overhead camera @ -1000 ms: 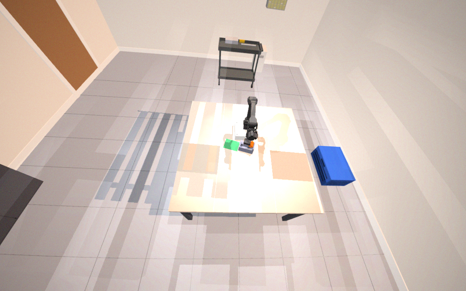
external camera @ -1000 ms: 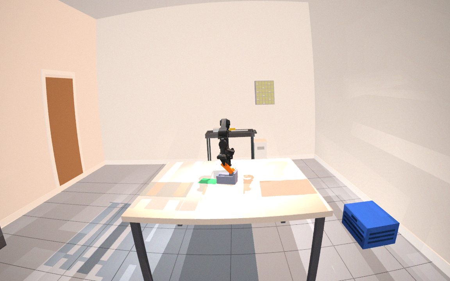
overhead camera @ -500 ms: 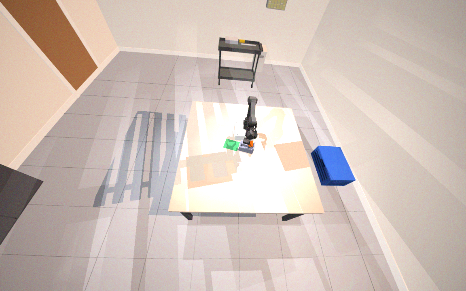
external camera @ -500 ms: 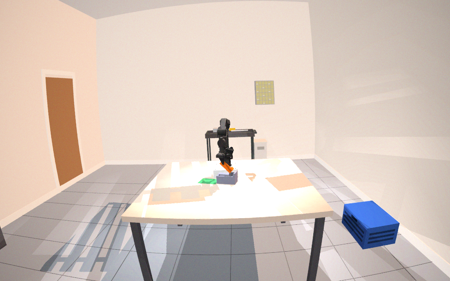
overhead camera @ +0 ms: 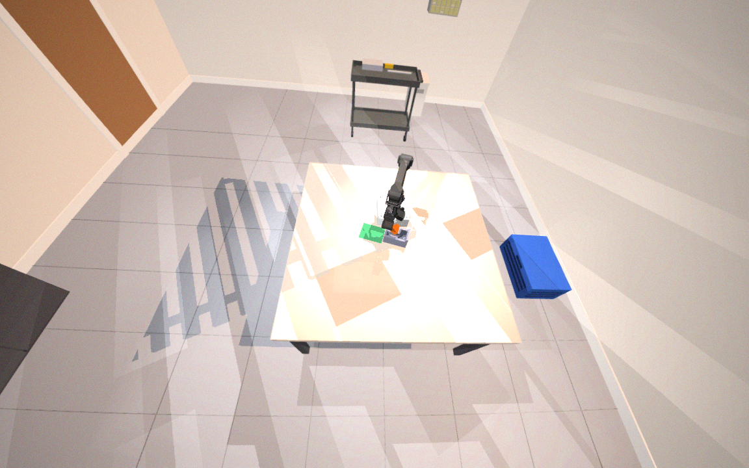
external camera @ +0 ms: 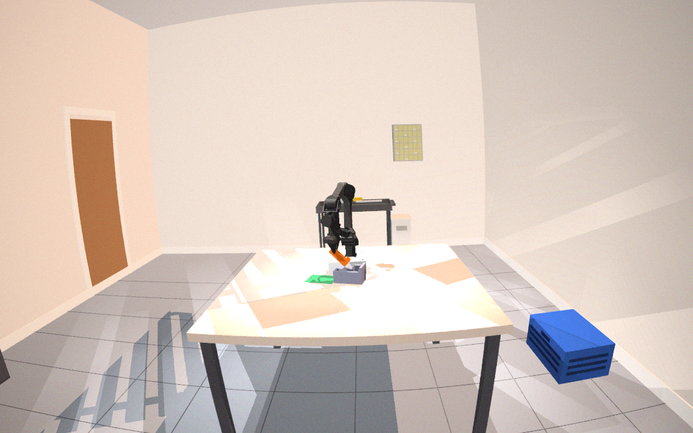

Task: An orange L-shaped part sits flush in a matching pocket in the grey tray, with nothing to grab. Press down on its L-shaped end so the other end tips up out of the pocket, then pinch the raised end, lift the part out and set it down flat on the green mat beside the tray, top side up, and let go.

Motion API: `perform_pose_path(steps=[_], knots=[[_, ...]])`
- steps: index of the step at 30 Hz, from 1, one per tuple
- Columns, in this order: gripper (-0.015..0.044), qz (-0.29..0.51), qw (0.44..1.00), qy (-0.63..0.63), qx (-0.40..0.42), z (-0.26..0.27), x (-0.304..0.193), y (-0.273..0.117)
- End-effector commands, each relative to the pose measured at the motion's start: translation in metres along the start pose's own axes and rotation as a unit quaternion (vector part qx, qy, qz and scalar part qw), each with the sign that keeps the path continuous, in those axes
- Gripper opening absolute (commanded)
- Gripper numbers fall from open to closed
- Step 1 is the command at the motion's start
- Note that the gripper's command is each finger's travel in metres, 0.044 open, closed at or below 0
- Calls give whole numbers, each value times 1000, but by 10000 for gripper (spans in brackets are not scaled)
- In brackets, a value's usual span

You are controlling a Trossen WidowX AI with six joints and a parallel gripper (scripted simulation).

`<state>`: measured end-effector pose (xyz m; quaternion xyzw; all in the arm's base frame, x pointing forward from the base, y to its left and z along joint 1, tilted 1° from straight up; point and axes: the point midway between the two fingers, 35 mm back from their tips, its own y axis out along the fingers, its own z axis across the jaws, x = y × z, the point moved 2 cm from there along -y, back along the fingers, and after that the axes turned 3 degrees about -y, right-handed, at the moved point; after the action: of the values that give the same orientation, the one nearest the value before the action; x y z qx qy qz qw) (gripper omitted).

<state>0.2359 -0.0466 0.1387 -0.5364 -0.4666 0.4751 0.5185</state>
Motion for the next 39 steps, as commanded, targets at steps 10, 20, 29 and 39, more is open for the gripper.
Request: perform_pose_path(steps=[10, 20, 29, 39], knots=[[0, 1, 1000, -2, -1, 7, -45, 0], [0, 3, 1000, -2, -1, 14, -83, 0], [0, 4, 1000, -2, 0, 19, -107, 0], [0, 4, 1000, -2, 0, 19, -107, 10]])
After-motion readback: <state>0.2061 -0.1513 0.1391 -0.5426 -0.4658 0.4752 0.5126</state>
